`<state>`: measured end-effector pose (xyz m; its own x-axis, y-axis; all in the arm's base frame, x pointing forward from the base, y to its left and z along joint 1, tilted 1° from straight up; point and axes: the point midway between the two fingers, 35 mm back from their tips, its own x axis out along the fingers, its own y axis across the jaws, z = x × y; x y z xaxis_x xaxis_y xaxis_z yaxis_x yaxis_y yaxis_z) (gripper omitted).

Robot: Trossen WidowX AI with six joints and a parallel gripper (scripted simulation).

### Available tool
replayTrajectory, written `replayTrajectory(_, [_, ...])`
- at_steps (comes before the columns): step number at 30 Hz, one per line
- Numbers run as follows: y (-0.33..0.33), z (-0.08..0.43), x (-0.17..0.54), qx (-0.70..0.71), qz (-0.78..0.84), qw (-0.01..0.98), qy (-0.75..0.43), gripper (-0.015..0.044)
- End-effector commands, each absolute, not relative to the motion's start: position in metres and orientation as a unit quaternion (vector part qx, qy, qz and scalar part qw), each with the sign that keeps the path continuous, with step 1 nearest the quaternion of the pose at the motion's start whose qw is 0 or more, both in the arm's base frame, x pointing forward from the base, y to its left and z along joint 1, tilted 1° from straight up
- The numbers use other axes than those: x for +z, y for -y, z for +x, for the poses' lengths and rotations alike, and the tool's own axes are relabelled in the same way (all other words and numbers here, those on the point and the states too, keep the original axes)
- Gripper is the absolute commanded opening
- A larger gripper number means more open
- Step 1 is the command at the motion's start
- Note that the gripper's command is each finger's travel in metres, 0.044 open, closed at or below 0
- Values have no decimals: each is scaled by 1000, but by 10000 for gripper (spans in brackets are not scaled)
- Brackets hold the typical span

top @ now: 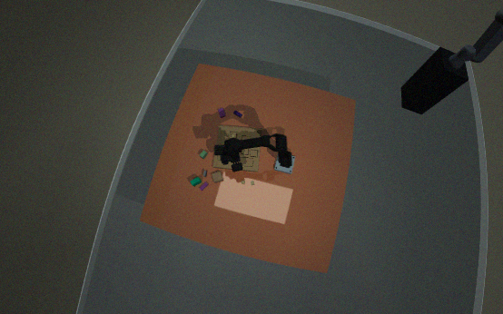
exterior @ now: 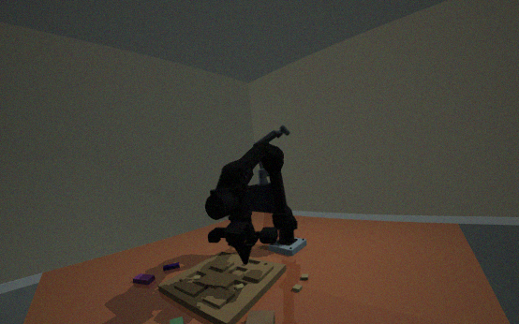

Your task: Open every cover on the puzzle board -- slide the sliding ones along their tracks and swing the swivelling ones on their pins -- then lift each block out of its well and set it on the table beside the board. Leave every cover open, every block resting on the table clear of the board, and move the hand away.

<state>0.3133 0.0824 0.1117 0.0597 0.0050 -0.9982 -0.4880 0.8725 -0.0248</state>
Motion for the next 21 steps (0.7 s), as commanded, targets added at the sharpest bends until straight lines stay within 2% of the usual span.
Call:
replayTrajectory(1, [-65, 329, 114, 194, -200, 701, -656, 0])
replayTrajectory(21, [32, 374, 111, 268, -284, 668, -634, 0])
